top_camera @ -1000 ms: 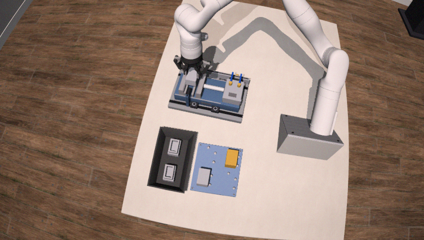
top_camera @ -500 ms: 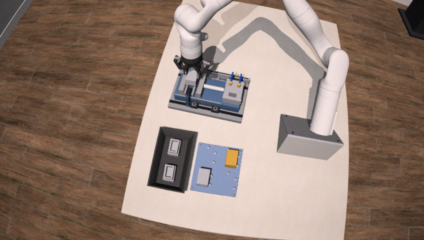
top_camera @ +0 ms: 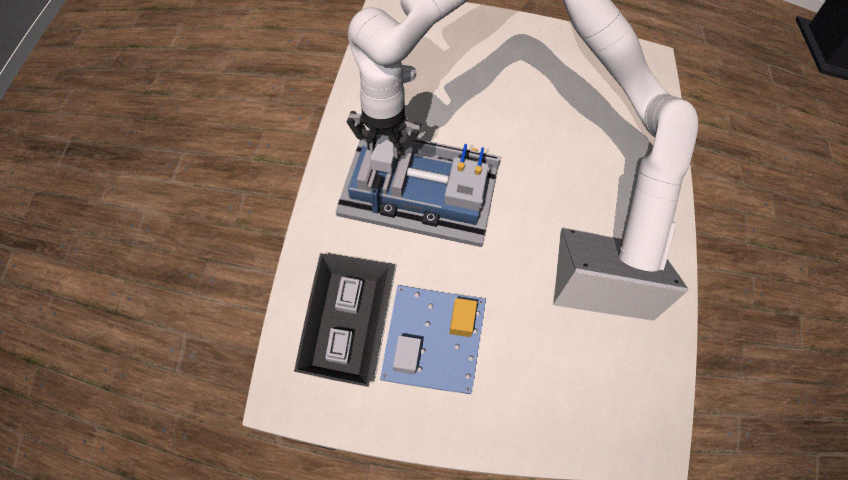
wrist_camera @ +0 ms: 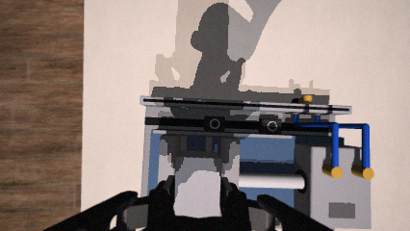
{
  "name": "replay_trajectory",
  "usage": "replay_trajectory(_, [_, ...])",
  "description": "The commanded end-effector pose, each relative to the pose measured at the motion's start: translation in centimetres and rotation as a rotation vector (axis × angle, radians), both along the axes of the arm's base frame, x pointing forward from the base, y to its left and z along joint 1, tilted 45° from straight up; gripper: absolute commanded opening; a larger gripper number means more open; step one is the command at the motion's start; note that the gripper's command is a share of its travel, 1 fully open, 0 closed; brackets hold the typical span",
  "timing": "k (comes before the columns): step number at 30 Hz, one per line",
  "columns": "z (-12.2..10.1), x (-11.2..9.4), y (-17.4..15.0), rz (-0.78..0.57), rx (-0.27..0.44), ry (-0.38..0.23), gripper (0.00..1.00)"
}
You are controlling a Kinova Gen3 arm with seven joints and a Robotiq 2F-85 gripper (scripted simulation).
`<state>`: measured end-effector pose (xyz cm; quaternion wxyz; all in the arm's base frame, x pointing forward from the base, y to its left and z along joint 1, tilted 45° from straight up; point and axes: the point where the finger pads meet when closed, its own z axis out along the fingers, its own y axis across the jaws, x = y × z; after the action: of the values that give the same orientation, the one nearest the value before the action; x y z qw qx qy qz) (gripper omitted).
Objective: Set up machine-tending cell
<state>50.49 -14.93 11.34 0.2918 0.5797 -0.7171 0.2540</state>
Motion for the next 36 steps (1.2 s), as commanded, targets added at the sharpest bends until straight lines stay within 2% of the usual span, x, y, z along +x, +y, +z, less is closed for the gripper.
replay_trajectory(1, [-0.16, 0.18, -0.39, 0.003, -0.003, -0.006, 0.0])
replay_trajectory(36, [-0.95, 0.01, -1.18, 0.004, -0.003, -0.004, 0.0])
